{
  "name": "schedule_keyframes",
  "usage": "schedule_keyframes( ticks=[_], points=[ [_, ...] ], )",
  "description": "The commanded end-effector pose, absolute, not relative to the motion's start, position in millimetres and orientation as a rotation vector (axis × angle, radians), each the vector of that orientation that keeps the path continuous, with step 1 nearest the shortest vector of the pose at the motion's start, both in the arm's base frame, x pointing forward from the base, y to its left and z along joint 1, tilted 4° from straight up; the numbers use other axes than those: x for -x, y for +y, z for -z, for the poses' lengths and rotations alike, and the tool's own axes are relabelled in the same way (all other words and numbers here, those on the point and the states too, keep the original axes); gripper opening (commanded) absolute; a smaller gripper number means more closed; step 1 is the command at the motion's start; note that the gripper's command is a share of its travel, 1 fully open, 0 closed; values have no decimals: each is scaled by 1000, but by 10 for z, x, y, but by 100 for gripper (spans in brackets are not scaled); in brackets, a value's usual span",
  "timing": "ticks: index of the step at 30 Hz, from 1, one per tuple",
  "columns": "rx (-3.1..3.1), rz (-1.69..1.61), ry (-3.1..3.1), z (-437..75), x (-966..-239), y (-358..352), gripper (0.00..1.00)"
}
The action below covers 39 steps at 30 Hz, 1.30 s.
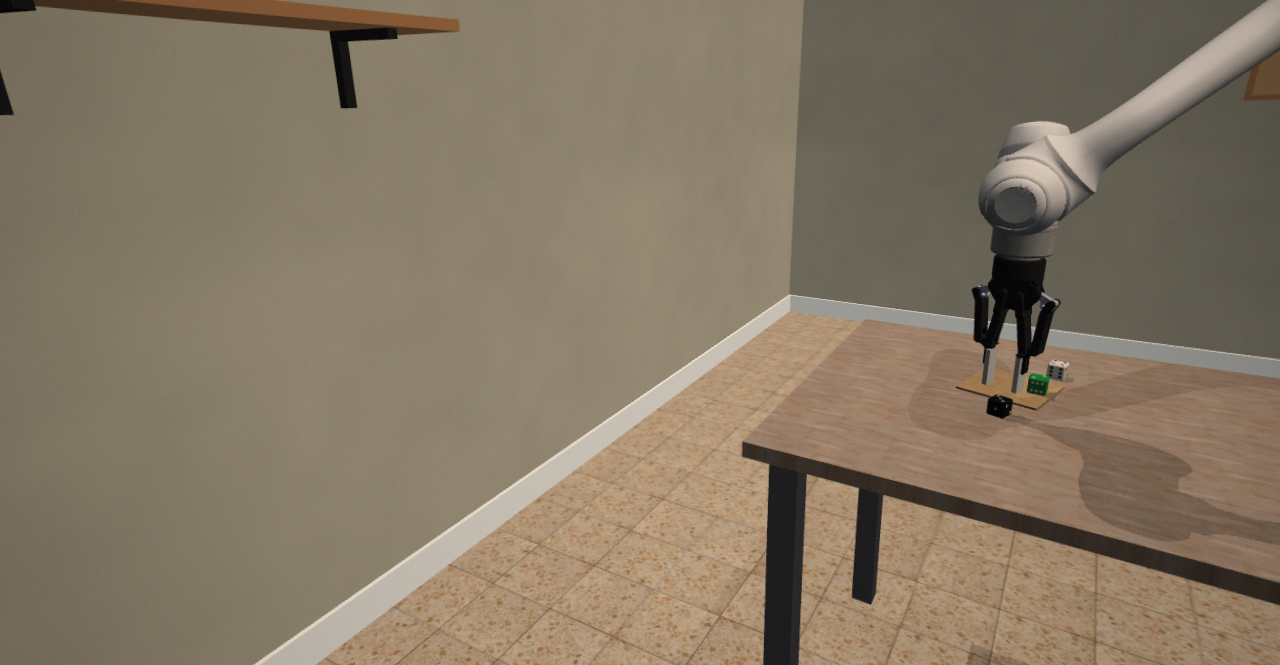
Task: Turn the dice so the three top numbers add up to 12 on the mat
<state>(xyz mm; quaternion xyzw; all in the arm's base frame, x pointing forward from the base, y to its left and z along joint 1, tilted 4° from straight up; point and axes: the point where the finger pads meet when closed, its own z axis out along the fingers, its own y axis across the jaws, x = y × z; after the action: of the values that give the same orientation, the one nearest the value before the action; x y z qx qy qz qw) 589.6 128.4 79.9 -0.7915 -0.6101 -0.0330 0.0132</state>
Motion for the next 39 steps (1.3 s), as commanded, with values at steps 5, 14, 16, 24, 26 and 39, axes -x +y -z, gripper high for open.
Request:
schedule_keyframes(
  ticks=[5,14,16,24,26,39],
  points=[
    [2466,103,-1901,-726,-5899,1289,28],
    [2466,103,-1901,-680,-5901,1292,28],
    [2466,103,-1901,-673,-5901,1293,28],
    [2466,103,-1901,-667,-5901,1293,28],
    [2466,103,-1901,-667,-5901,1293,28],
    [2466,103,-1901,-667,-5901,1293,28]
  ],
)
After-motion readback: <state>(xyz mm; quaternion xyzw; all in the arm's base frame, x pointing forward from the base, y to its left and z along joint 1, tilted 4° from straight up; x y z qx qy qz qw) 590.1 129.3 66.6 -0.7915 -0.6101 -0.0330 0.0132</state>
